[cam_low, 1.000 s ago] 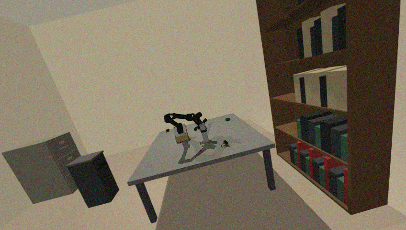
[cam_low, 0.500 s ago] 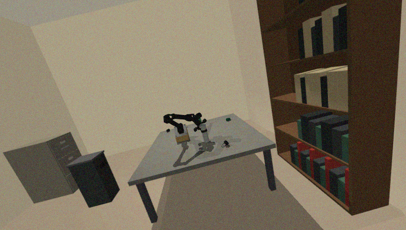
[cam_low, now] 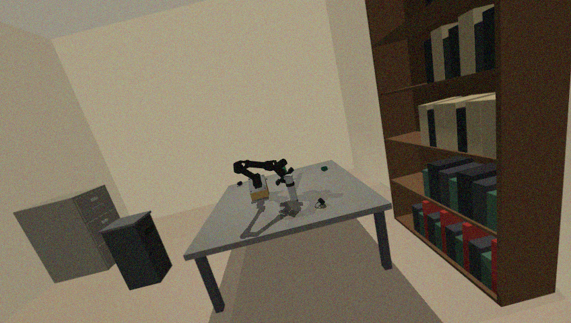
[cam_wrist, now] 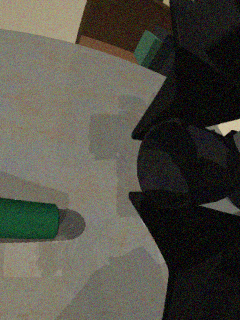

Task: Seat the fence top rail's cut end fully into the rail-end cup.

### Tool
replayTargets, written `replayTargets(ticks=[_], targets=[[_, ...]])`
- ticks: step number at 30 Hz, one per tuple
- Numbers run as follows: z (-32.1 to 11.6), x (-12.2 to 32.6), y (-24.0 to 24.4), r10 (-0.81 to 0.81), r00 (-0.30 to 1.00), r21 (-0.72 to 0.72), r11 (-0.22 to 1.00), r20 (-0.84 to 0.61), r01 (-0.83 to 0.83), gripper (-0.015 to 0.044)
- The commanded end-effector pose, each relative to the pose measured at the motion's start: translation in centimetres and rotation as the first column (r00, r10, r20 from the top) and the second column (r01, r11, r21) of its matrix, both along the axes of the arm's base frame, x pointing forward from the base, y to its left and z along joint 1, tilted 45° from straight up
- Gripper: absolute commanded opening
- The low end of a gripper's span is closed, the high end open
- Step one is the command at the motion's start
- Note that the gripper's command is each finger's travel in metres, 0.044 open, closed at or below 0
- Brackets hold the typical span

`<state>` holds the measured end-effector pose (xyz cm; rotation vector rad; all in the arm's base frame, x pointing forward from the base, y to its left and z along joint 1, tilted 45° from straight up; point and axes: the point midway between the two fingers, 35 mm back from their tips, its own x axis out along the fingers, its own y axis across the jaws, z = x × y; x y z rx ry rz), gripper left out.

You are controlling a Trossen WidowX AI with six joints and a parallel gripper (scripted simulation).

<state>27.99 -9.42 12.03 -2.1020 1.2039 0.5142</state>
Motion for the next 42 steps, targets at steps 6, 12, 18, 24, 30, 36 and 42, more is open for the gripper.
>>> replayTargets(ticks=[6,12,18,24,30,36,42], targets=[[0.0,0.0,0.0,-0.002,1.000,0.000,1.000,0.001,0.002,0.0000],[0.0,0.0,0.0,-0.002,1.000,0.000,1.000,0.001,0.002,0.0026],[0.0,0.0,0.0,-0.002,1.000,0.000,1.000,0.001,0.002,0.0184],[-0.1,0.1,0.5,-0.001,1.000,0.003,1.000,-0.001,0.001,0.0341],[-0.2,0.1,2.4,0.003,1.000,0.009,1.000,-0.007,-0.002,0.0440],[-0.2,0.0,4.3,0.009,1.000,0.009,1.000,-0.011,-0.009,0.0440],[-0.2,-0.1,5.2,0.010,1.000,0.017,1.000,-0.006,-0.010,0.0440]])
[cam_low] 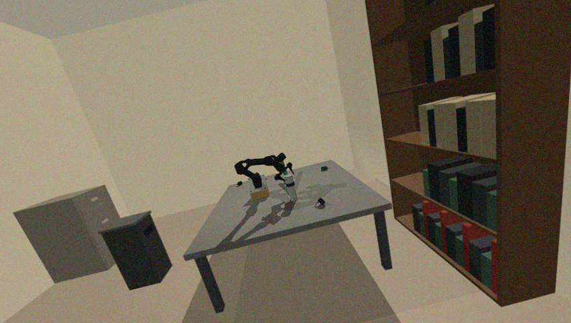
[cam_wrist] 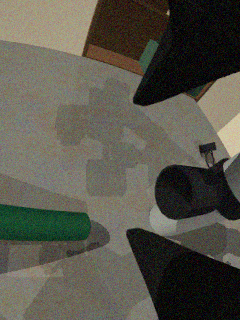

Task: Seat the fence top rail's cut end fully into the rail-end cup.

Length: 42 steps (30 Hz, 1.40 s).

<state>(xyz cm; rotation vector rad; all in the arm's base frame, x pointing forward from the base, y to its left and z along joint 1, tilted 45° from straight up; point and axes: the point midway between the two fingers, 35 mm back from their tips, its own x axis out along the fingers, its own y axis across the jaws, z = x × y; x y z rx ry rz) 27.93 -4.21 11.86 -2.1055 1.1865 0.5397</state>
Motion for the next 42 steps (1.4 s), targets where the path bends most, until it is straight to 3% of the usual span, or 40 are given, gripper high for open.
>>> replayTargets(ticks=[1,11,17,23,27,42], targets=[[-0.1,0.0,0.3,-0.029,0.999,0.027,0.999,0.021,0.028,0.0440],[-1.2,0.1,6.5,-0.470,0.847,0.415,0.842,0.248,0.345,0.0440],[-1.6,-0.6,10.3,-0.709,0.634,0.630,0.651,0.307,0.423,0.0440],[-1.8,-1.6,13.9,-0.881,0.365,0.814,0.436,0.301,0.382,0.0440],[-1.9,-2.2,15.4,-0.928,0.251,0.876,0.351,0.276,0.330,0.0440],[-2.0,-2.2,15.4,-0.934,0.235,0.882,0.338,0.270,0.328,0.0440]])
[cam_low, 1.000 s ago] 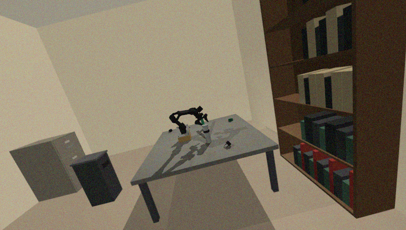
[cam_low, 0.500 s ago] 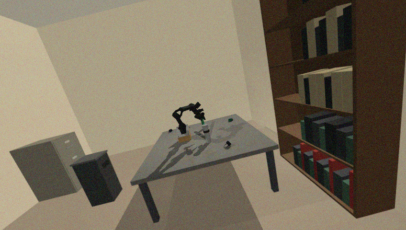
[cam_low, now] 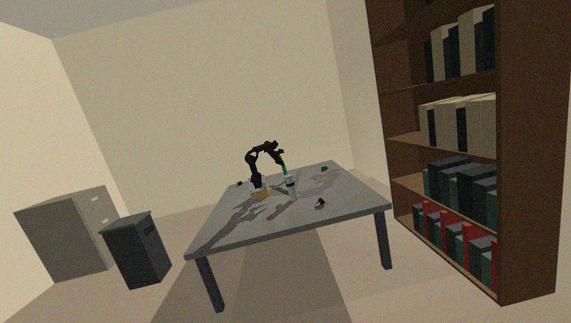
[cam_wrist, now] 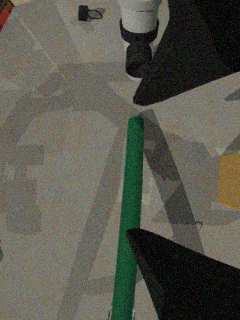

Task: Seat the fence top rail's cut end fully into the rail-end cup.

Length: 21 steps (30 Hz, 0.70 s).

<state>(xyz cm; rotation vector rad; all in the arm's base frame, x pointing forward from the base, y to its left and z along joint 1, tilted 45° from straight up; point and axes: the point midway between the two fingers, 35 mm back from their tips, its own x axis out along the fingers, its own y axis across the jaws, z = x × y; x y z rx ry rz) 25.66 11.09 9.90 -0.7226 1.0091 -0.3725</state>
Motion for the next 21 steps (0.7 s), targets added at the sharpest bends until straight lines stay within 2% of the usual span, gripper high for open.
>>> replayTargets(ticks=[1,5,8,13,18,19,21], targets=[[-0.1,0.1,0.0,-0.043,0.999,0.021,0.999,0.026,0.042,0.0440],[-1.5,0.5,-0.7,-0.268,0.957,0.143,0.957,0.106,0.252,0.0440],[-3.0,0.9,-1.4,-0.508,0.844,0.275,0.848,0.172,0.454,0.0440],[-5.6,1.2,-2.7,-0.832,0.502,0.482,0.549,0.237,0.683,0.0440],[-8.1,1.2,-4.1,-0.966,0.050,0.654,0.209,0.253,0.727,0.0440],[-8.3,1.2,-4.3,-0.968,0.002,0.671,0.176,0.253,0.721,0.0440],[-8.4,1.2,-4.3,-0.968,-0.015,0.676,0.165,0.252,0.718,0.0440]])
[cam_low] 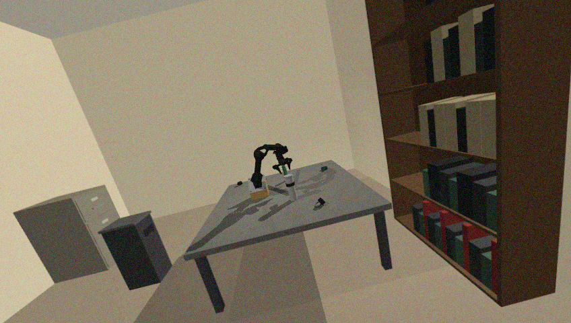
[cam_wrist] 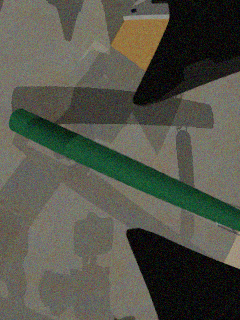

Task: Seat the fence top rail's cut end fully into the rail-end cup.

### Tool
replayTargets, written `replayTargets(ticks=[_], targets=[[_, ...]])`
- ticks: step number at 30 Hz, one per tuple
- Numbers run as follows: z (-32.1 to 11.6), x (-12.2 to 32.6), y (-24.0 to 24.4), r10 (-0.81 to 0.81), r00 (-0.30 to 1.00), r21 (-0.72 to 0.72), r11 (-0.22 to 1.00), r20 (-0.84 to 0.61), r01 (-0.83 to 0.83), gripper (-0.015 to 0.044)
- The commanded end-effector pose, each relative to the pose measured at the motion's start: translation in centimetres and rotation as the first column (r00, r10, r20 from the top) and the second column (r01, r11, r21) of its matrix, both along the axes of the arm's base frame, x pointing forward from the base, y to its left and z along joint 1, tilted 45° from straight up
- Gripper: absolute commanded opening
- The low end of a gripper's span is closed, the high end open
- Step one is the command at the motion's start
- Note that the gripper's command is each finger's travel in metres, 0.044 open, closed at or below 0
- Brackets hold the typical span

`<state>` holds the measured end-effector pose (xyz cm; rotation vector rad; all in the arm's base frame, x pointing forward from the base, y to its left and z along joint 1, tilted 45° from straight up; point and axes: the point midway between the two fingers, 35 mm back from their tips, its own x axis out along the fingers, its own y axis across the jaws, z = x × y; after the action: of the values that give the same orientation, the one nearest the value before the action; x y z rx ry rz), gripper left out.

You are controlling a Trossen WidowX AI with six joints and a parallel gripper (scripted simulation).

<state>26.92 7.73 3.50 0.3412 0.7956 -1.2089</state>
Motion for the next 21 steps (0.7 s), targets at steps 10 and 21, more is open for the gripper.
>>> replayTargets(ticks=[10,21], targets=[[-2.2,-0.1,-1.2,-0.330,0.932,0.054,0.944,0.148,0.326,0.0440],[-5.2,0.0,-4.2,-0.330,0.932,0.053,0.944,0.149,0.326,0.0440]])
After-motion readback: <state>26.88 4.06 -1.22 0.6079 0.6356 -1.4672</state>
